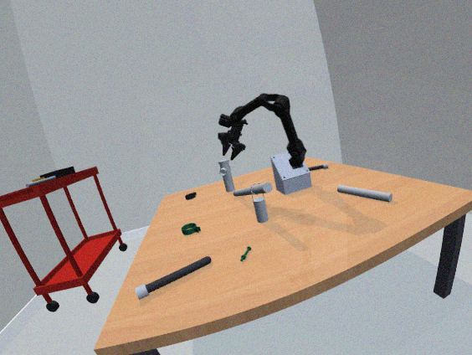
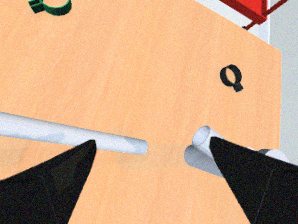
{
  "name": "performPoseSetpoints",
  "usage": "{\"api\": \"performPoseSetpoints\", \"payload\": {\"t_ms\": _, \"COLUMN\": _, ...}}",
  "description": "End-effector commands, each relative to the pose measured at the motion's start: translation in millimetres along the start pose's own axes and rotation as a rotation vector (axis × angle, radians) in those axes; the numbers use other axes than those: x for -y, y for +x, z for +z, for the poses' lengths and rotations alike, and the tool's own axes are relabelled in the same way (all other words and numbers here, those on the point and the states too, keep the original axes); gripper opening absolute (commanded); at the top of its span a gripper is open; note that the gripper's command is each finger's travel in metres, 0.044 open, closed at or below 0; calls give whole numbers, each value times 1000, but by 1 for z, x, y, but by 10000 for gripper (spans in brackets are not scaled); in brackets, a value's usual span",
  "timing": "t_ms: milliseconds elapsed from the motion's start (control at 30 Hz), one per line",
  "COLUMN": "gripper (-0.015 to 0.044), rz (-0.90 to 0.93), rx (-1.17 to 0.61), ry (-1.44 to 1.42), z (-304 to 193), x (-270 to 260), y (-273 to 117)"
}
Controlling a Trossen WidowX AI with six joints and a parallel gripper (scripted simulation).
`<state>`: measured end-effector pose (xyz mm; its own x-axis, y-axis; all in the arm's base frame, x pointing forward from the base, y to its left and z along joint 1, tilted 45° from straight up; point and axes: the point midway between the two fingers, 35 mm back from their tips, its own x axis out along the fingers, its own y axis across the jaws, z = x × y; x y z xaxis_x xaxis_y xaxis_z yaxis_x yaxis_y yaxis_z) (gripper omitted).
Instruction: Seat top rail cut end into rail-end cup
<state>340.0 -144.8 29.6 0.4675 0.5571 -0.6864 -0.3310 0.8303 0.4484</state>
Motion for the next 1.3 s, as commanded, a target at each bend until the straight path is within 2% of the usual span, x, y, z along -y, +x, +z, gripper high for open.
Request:
{"api": "performPoseSetpoints", "payload": {"t_ms": 0, "gripper": 440, "rz": -13, "rx": -28, "ry": -560, "z": -21, "x": 59, "y": 23}}
{"api": "performPoseSetpoints", "payload": {"t_ms": 300, "gripper": 440, "rz": -16, "rx": -45, "ry": -951, "z": -40, "x": 95, "y": 39}}
{"api": "performPoseSetpoints", "payload": {"t_ms": 767, "gripper": 440, "rz": -16, "rx": -45, "ry": -951, "z": -40, "x": 95, "y": 39}}
{"api": "performPoseSetpoints", "payload": {"t_ms": 967, "gripper": 440, "rz": -16, "rx": -44, "ry": -951, "z": -54, "x": 87, "y": 67}}
{"api": "performPoseSetpoints", "payload": {"t_ms": 1267, "gripper": 440, "rz": -16, "rx": -44, "ry": -951, "z": -55, "x": 86, "y": 72}}
